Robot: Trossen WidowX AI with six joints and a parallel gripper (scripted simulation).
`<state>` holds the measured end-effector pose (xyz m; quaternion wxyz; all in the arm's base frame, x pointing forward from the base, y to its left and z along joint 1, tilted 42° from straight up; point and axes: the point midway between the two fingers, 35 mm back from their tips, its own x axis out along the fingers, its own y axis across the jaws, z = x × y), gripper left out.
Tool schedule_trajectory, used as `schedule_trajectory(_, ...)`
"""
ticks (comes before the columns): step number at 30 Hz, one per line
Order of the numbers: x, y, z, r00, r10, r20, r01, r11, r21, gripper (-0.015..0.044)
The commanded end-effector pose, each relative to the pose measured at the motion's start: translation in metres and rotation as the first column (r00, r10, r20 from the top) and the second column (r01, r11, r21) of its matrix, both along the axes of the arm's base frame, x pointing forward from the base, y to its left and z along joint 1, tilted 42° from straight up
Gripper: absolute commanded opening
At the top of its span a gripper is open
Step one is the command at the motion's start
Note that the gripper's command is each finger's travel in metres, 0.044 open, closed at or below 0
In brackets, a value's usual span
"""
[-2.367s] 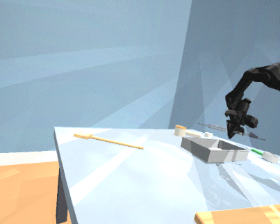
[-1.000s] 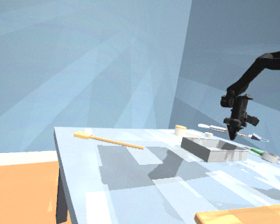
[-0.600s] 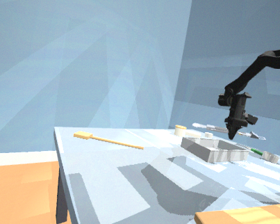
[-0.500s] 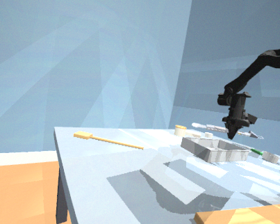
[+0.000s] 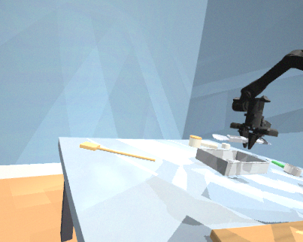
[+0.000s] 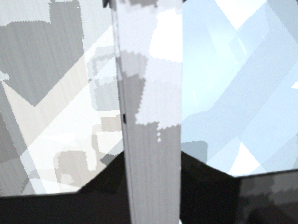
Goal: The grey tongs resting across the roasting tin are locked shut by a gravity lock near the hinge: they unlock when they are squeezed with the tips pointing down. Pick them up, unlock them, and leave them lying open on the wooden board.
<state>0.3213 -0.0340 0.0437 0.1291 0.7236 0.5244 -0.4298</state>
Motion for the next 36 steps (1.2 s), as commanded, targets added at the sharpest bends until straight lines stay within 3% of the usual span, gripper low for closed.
schedule_trajectory(1, 0.002, 0.002, 0.009, 0.991, 0.094, 0.096, -0.093, 0.996, -0.016, -0.0150)
schedule_trajectory(9, 0.003, 0.011, 0.022, 0.902, 0.326, 0.283, -0.314, 0.945, -0.089, -0.0150)
schedule_trajectory(17, 0.002, 0.020, 0.035, 0.727, 0.531, 0.435, -0.498, 0.844, -0.199, -0.0150)
schedule_trajectory(36, -0.001, 0.042, 0.065, 0.074, 0.807, 0.586, -0.696, 0.463, -0.549, -0.0150)
